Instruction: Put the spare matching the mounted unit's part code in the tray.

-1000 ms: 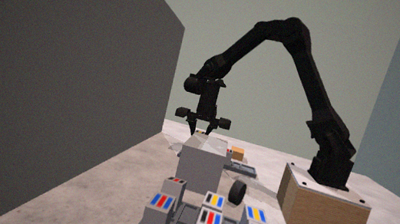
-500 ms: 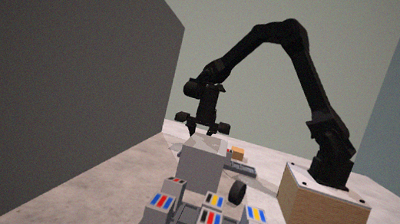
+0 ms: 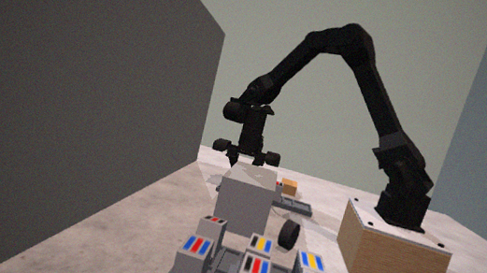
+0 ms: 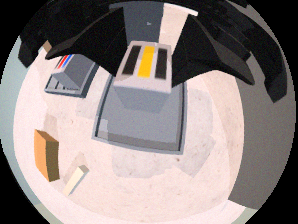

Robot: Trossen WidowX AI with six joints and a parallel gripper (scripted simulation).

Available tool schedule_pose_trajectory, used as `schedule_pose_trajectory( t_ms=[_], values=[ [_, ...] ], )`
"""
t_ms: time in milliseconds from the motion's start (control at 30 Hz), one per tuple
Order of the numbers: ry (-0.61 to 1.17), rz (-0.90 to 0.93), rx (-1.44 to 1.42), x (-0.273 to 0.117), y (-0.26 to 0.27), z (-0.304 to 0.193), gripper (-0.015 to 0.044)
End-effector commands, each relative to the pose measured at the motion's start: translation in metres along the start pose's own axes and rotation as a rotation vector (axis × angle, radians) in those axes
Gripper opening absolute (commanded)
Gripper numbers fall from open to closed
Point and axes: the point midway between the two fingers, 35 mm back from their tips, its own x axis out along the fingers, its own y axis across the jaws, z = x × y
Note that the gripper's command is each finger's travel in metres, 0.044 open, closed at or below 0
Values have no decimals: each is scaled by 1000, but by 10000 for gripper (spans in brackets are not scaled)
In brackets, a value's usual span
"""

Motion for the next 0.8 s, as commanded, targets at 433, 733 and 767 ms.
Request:
schedule_pose_trajectory(
  t_ms=[433, 733, 767],
  values=[
    [2, 1, 4, -63, 4, 2, 440],
    [4, 1, 6, -108, 0, 0, 440],
    [4, 1, 6, -108, 0, 0, 440]
  ],
)
